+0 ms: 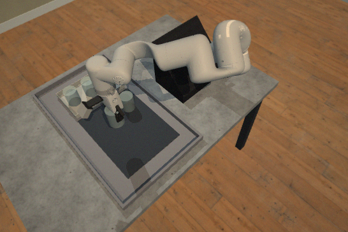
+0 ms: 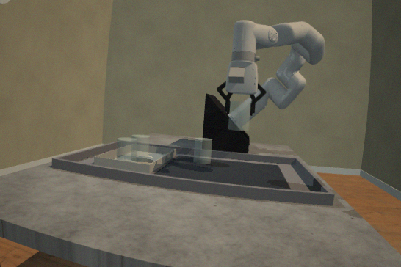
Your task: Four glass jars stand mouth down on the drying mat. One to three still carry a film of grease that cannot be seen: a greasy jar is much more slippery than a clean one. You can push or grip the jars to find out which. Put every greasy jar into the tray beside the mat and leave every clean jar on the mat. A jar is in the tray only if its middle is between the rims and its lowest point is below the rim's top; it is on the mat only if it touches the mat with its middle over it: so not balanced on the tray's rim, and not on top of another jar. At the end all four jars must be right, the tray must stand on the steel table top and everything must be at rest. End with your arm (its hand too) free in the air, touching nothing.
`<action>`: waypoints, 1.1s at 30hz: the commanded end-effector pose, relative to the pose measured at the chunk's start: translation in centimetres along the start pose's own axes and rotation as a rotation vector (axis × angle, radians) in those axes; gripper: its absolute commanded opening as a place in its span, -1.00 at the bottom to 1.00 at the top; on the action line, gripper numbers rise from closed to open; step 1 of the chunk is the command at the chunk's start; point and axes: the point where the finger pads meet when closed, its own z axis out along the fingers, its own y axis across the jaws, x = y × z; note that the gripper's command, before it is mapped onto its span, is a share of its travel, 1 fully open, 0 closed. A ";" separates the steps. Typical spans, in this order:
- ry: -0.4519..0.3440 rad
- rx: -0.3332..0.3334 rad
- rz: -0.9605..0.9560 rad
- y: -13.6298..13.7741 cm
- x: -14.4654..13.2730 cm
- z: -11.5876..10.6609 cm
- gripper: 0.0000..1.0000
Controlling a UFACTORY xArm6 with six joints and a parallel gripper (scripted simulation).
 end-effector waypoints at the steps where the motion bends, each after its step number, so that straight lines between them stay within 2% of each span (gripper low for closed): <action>1: 0.004 -0.002 -0.002 1.3 -0.4 -0.2 -1.00; 33: 0.004 -0.002 -0.002 9.9 -4.0 -0.2 -1.00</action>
